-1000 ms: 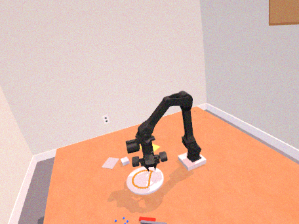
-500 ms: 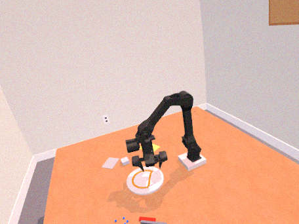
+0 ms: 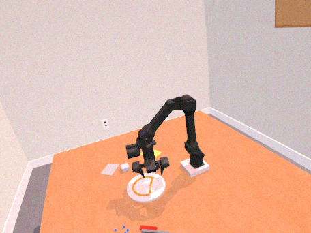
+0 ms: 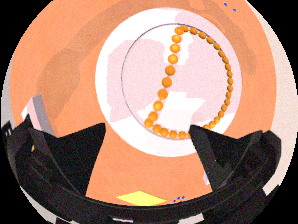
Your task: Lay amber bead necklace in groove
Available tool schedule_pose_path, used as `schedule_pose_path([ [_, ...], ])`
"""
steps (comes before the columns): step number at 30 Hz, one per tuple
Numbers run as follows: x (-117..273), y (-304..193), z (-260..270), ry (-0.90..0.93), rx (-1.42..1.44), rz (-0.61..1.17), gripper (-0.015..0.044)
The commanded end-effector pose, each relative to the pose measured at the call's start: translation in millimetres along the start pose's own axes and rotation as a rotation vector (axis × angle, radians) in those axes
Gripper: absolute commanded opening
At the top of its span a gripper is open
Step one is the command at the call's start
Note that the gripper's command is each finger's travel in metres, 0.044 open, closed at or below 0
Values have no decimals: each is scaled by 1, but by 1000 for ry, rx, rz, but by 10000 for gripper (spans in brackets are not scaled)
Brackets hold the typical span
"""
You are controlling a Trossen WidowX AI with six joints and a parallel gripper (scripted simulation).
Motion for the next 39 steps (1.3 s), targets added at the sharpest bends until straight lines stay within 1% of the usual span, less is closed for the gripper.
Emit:
schedule_pose_path([
  [1, 2, 4, -2, 1, -15, -2, 387],
  [11, 23, 68, -34, 3, -352, -8, 125],
  [15, 32, 95, -41, 0, -492, -10, 120],
  [17, 33, 99, -42, 0, -515, -11, 120],
  [24, 33, 99, -42, 0, -515, -11, 120],
  [30, 17, 99, -42, 0, -515, -11, 120],
  [31, 26, 98, -43, -4, -507, -12, 120],
  [39, 17, 99, -43, -3, -509, -12, 120],
])
Point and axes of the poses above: the point midway between the two fingers, 35 mm back from their tips, its own x axis back along the fingers, its own z axis across the jaws, y = z × x, the point moved 6 cm from there along x, back along the fingers, and after that the axes turned 9 degrees about x, right-handed, at the moved point
